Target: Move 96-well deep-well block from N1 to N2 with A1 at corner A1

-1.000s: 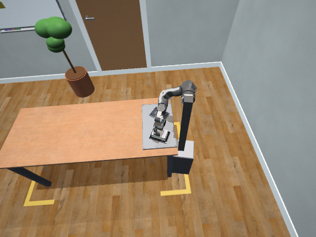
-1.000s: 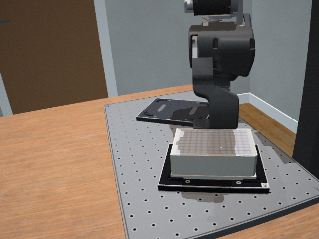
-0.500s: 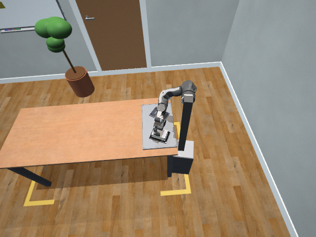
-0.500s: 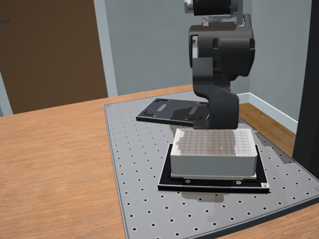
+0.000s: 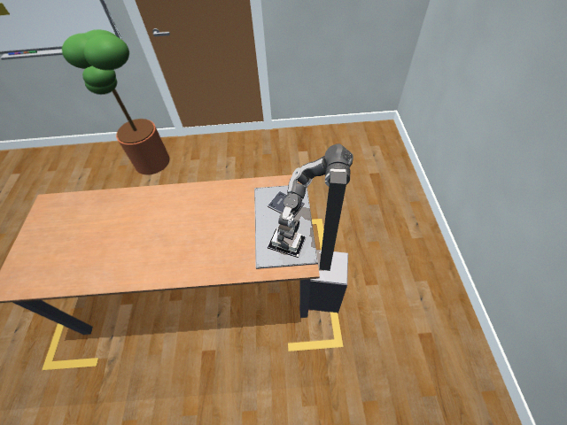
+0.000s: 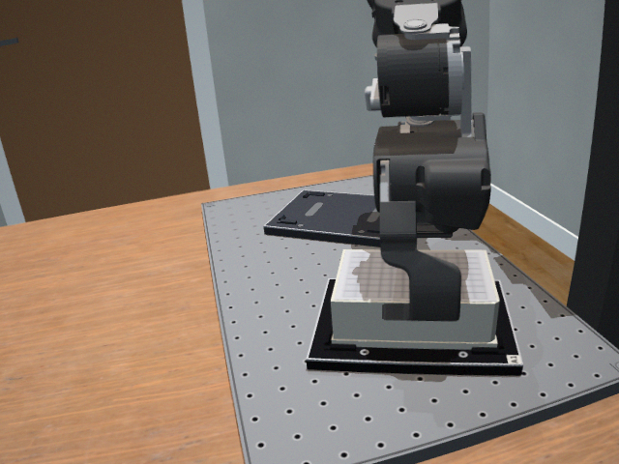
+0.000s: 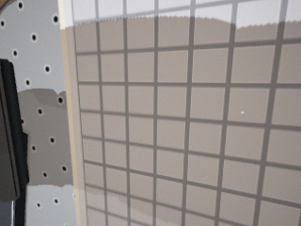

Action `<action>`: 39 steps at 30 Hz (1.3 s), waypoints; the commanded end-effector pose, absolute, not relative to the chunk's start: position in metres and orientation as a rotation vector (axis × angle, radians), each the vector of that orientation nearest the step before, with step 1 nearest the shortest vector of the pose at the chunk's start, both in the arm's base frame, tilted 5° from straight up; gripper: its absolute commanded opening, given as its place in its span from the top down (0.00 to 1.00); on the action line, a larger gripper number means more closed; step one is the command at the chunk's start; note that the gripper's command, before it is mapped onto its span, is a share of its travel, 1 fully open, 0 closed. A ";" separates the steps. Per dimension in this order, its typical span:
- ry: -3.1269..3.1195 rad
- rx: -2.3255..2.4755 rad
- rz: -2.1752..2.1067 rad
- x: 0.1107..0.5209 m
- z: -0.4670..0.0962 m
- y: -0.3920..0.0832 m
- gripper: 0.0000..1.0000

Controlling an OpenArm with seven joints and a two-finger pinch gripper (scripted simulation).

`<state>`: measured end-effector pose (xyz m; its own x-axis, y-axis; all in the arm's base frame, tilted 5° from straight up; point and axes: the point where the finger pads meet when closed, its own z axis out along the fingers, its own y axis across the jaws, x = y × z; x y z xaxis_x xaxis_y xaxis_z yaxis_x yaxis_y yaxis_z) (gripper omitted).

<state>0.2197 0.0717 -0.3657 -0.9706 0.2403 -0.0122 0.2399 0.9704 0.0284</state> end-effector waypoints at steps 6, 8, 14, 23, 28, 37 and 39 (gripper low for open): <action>3.072 0.324 0.100 0.228 -0.359 0.080 0.23; 3.072 0.324 0.100 0.228 -0.359 0.080 0.23; 3.071 0.326 0.098 0.229 -0.371 0.080 0.23; 3.072 0.324 0.099 0.228 -0.380 0.080 0.23; 3.072 0.324 0.099 0.228 -0.380 0.080 0.23; 3.072 0.324 0.099 0.228 -0.376 0.081 0.23; 3.072 0.324 0.099 0.228 -0.376 0.081 0.23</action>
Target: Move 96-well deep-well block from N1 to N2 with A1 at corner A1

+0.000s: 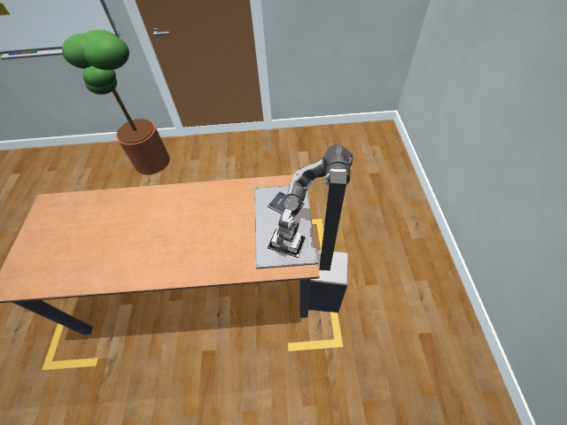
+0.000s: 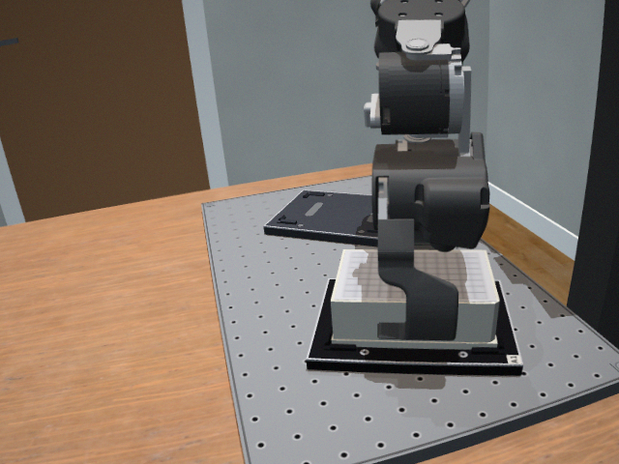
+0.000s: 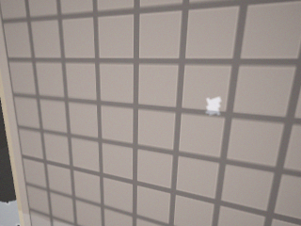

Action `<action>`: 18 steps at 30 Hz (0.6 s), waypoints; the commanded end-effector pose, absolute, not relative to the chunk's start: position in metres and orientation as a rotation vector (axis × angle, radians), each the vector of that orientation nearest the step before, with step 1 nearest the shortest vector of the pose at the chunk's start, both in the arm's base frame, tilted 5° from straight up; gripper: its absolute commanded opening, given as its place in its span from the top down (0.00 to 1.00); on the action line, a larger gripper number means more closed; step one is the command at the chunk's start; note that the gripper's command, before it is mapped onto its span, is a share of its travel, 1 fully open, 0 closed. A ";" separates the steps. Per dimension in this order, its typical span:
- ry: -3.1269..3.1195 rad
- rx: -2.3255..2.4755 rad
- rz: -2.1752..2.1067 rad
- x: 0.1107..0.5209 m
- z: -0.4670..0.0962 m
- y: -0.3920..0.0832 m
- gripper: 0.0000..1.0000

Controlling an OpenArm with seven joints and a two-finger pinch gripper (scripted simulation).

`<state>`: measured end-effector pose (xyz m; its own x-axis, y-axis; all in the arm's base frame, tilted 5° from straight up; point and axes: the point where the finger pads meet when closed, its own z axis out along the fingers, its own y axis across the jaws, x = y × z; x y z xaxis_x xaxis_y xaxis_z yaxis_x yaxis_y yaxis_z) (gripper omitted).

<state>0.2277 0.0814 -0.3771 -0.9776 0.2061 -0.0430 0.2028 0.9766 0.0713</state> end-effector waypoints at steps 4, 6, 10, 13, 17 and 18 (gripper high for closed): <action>3.072 0.324 0.099 0.228 -0.376 0.081 0.23; 3.072 0.324 0.099 0.228 -0.376 0.081 0.23; 3.072 0.322 0.101 0.229 -0.375 0.080 0.23; 3.072 0.324 0.099 0.229 -0.374 0.080 0.23; 3.072 0.324 0.099 0.229 -0.374 0.080 0.23; 3.072 0.324 0.099 0.229 -0.374 0.080 0.23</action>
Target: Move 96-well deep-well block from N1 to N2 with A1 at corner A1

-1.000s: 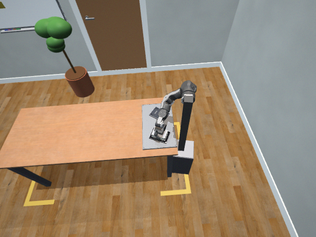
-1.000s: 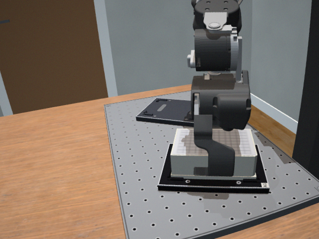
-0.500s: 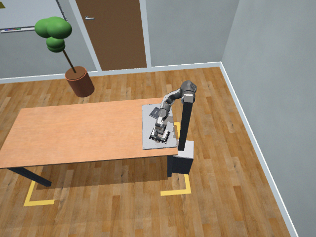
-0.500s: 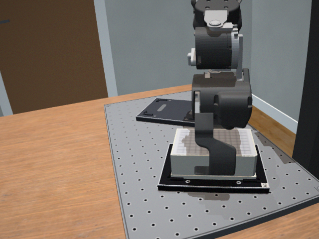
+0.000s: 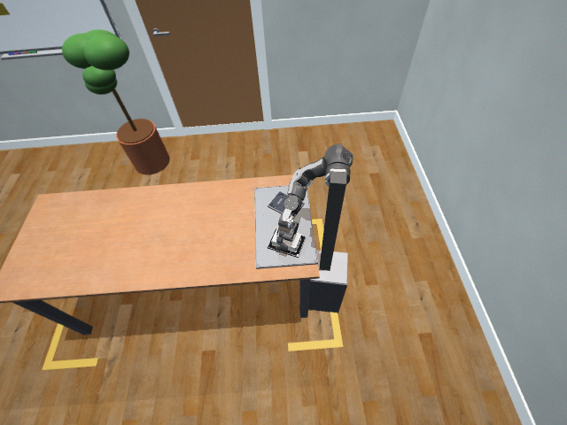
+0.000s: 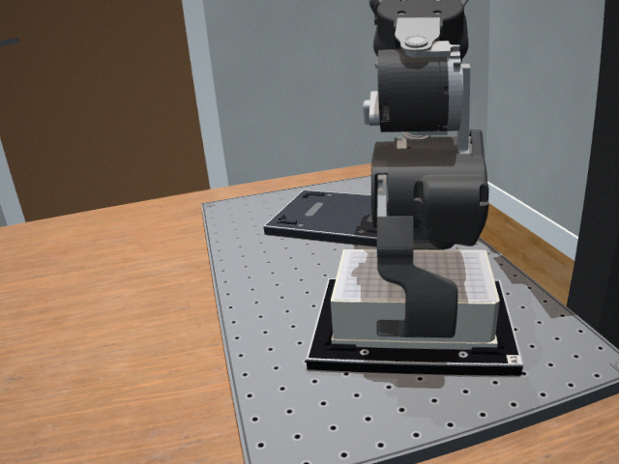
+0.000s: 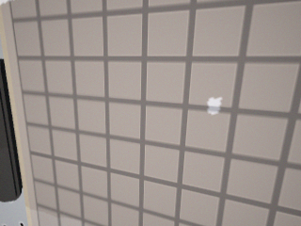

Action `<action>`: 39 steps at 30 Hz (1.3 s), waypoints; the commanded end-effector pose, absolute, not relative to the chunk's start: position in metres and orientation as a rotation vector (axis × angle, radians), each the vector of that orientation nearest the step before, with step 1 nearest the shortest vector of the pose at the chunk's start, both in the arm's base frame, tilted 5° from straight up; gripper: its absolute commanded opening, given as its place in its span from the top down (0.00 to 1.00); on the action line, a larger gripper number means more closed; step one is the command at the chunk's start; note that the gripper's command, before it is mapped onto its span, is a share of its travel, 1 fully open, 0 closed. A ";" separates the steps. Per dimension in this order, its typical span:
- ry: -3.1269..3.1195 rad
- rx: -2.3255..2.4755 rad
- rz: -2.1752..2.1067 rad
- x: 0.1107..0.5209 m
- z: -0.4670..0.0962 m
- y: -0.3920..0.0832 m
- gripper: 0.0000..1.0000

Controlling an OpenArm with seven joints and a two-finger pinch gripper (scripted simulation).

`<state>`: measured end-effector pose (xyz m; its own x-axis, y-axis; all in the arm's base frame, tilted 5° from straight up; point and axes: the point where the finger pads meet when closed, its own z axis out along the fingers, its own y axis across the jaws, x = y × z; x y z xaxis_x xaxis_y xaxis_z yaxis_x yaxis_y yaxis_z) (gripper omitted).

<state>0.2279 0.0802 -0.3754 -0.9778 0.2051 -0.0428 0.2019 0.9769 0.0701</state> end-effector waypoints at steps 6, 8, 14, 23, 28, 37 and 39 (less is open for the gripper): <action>3.073 0.323 0.101 0.229 -0.378 0.080 0.23; 3.074 0.321 0.103 0.229 -0.387 0.082 0.23; 3.075 0.320 0.106 0.229 -0.395 0.083 0.23; 3.074 0.320 0.105 0.229 -0.395 0.082 0.23; 3.071 0.321 0.102 0.231 -0.395 0.082 0.23; 3.071 0.321 0.102 0.231 -0.395 0.082 0.23; 3.071 0.321 0.102 0.231 -0.395 0.082 0.23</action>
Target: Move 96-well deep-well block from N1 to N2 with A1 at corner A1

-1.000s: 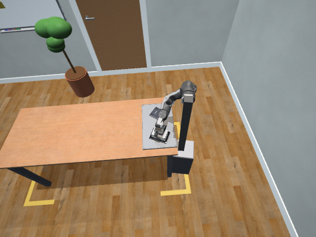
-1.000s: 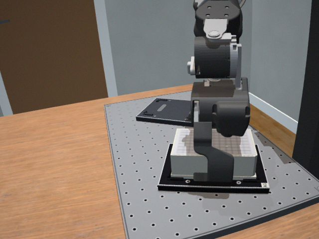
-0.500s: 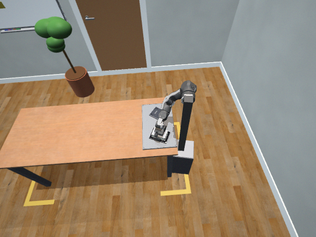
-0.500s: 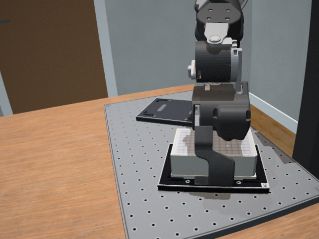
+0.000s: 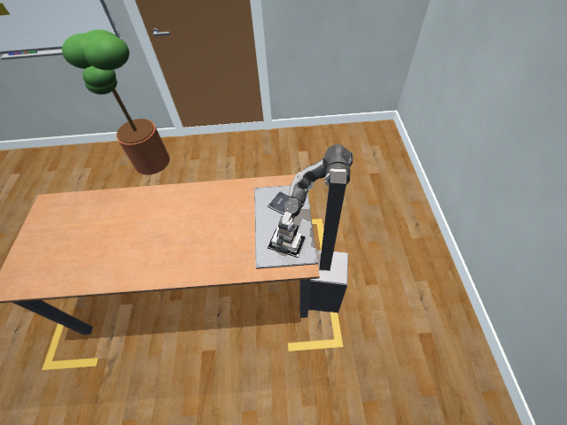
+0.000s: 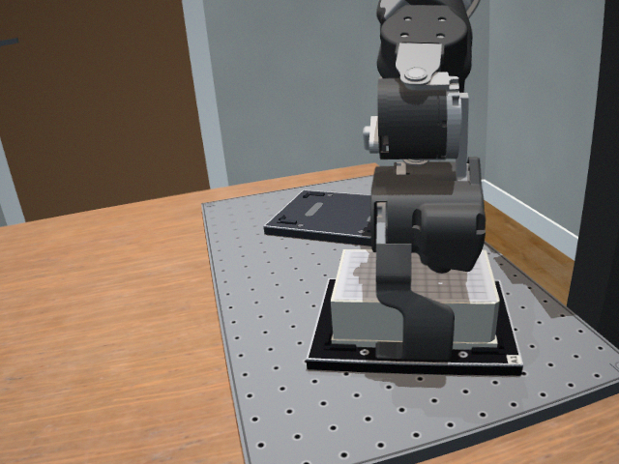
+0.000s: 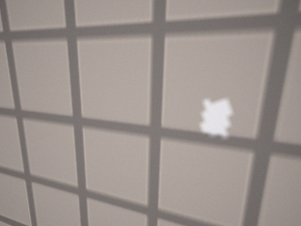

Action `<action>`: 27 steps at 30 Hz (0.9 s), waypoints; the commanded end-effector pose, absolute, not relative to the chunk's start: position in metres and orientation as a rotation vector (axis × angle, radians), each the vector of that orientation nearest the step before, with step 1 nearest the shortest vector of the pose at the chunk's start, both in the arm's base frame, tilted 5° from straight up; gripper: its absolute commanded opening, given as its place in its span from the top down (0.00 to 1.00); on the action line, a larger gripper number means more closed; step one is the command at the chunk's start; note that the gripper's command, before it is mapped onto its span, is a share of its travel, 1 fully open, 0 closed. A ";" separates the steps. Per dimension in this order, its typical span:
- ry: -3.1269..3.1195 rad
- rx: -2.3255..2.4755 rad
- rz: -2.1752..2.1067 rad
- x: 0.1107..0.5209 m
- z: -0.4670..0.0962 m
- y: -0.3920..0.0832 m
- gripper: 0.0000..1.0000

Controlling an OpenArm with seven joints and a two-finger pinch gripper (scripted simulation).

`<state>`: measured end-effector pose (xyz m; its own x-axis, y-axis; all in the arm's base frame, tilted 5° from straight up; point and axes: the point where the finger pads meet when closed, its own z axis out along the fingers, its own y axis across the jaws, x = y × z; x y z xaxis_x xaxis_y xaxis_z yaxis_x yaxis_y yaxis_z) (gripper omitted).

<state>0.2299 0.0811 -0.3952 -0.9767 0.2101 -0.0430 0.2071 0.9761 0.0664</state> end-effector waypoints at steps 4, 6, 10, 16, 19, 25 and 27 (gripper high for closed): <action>3.073 0.325 0.094 0.230 -0.394 0.081 0.23; 3.073 0.325 0.092 0.230 -0.394 0.080 0.23; 3.073 0.325 0.092 0.230 -0.394 0.080 0.23; 3.073 0.325 0.092 0.230 -0.394 0.080 0.23; 3.073 0.323 0.095 0.230 -0.394 0.081 0.30; 3.074 0.320 0.100 0.229 -0.394 0.082 0.50; 3.074 0.320 0.100 0.229 -0.394 0.082 0.56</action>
<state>0.2293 0.0810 -0.3945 -0.9773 0.2074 -0.0426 0.2043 0.9766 0.0669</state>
